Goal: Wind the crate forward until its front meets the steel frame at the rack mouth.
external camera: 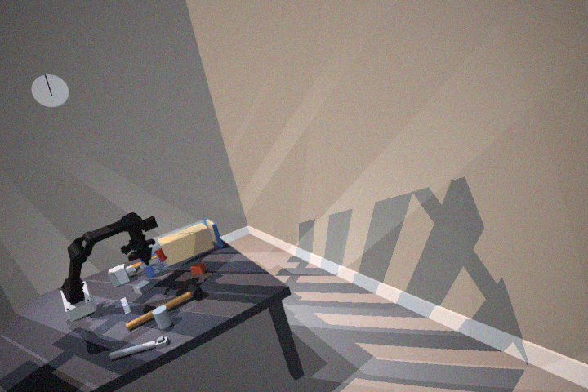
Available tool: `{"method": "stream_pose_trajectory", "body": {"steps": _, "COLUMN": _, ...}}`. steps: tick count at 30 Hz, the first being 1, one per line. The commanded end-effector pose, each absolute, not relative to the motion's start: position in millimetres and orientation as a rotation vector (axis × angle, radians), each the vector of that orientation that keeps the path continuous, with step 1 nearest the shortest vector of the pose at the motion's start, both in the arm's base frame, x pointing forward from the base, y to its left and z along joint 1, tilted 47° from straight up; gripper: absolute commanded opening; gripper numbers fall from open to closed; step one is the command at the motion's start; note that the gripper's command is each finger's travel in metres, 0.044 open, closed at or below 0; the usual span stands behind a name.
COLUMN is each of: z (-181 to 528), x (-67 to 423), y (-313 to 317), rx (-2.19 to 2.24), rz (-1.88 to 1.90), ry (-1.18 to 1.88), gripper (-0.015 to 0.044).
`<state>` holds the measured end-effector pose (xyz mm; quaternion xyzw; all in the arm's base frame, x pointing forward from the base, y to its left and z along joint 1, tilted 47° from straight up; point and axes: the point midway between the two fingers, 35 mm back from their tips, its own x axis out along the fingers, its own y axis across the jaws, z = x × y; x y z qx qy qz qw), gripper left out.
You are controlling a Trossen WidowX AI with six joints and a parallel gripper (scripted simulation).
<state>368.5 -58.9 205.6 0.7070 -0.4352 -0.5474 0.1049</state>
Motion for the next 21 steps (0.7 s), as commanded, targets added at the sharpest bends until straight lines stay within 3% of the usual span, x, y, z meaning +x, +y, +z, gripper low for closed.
{"method": "stream_pose_trajectory", "body": {"steps": 1, "z": 206.8, "x": 369.0, "y": -57.1, "rx": 2.087, "rz": -1.607, "ry": -1.282, "gripper": 0.0}}
{"method": "stream_pose_trajectory", "body": {"steps": 9, "z": 201.8, "x": 370.1, "y": -53.9, "rx": 2.085, "rz": -1.618, "ry": -1.27, "gripper": 0.0}}
{"method": "stream_pose_trajectory", "body": {"steps": 21, "z": 131.9, "x": 377.5, "y": 35.5, "rx": 2.05, "rz": -1.7, "ry": -1.046, "gripper": 0.0}}
